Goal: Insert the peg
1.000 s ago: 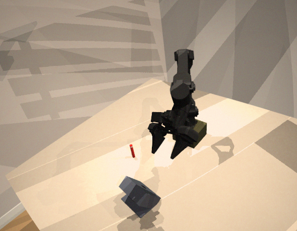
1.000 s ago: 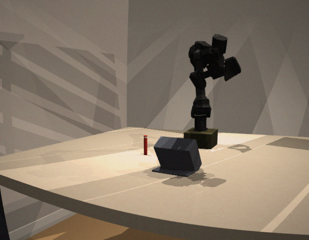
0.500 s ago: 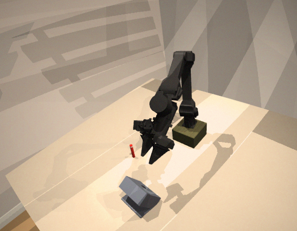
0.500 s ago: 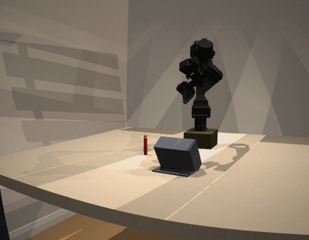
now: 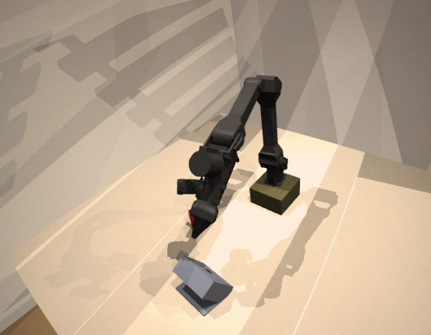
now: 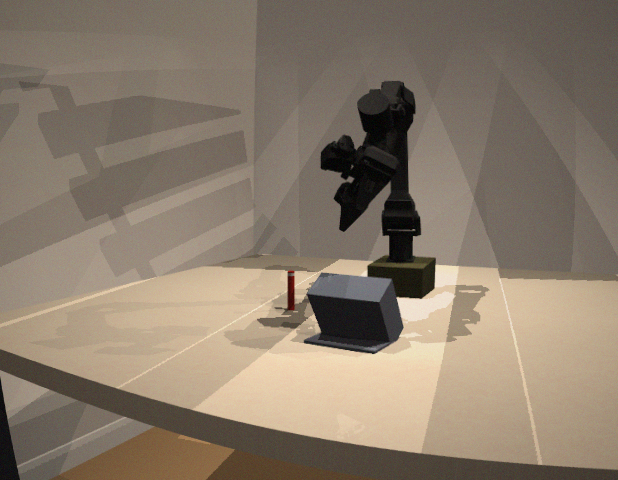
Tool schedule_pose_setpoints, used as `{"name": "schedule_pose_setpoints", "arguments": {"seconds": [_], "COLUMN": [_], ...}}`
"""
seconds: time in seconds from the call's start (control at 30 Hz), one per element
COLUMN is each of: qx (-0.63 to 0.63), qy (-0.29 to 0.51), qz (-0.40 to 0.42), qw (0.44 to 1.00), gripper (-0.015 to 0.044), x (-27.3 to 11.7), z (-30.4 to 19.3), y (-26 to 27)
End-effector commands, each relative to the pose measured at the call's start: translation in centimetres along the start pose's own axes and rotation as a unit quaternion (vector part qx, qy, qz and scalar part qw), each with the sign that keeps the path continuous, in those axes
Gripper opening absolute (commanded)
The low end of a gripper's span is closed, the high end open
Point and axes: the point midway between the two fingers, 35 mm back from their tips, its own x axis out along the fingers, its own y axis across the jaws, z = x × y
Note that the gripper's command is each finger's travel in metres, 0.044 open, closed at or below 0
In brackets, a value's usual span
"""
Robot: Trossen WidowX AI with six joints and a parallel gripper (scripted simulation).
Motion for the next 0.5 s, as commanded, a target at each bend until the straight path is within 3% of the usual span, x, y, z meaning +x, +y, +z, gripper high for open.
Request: {"name": "schedule_pose_setpoints", "arguments": {"seconds": [0.0, 0.47], "qx": [0.050, 0.217], "qy": [0.005, 0.021], "qz": [-0.023, -0.118], "qw": [0.998, 0.969], "gripper": [0.0440, 0.0440], "x": [0.6, 2.5], "z": [1.1, 3.6], "y": [-1.3, -7.3]}}
